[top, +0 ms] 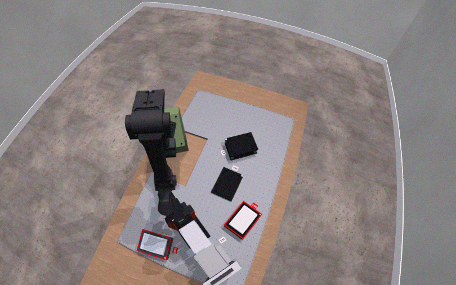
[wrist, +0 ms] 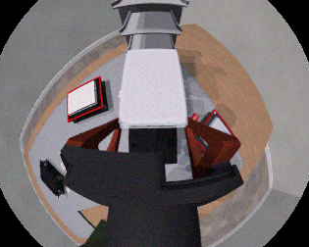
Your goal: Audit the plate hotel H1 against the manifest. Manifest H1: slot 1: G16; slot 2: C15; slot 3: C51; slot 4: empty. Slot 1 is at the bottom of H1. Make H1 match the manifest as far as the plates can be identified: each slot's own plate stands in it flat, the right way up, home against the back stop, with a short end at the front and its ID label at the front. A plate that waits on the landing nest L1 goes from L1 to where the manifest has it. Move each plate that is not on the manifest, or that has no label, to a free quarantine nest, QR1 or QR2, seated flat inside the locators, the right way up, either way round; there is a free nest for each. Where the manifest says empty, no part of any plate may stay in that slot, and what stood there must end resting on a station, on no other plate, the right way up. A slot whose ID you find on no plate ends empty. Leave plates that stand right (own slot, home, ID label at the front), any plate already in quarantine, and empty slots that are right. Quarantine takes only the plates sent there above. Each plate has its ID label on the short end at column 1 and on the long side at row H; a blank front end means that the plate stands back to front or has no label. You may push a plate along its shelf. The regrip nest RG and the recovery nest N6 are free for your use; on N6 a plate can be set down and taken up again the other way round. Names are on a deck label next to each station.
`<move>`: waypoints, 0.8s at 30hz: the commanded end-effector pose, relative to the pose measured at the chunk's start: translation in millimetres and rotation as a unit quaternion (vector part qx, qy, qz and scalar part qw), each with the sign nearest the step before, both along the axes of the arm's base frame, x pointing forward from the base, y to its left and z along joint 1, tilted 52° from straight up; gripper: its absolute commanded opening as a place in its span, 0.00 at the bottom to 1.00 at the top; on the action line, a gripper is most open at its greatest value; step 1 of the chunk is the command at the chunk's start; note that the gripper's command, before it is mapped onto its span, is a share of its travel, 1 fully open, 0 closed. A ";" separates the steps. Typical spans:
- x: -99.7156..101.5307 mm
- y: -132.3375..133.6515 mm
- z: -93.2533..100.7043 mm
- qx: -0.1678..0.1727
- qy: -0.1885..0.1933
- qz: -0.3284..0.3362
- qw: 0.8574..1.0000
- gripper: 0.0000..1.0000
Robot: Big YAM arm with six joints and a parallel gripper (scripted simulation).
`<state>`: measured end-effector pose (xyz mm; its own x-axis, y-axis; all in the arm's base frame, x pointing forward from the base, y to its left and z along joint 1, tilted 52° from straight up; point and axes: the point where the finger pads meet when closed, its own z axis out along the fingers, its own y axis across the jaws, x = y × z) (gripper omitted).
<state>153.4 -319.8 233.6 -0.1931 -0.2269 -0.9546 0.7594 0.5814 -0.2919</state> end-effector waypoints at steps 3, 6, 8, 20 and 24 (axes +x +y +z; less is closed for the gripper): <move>9.4 -0.5 23.0 -0.027 0.001 0.009 1.000 0.86; 11.2 -1.7 25.3 -0.027 0.001 0.009 1.000 0.86; 12.4 -2.5 26.8 -0.027 0.001 0.009 1.000 0.86; 19.2 -8.7 28.8 -0.020 0.003 0.009 1.000 0.86; 22.1 -11.8 28.0 -0.015 0.004 0.009 1.000 0.86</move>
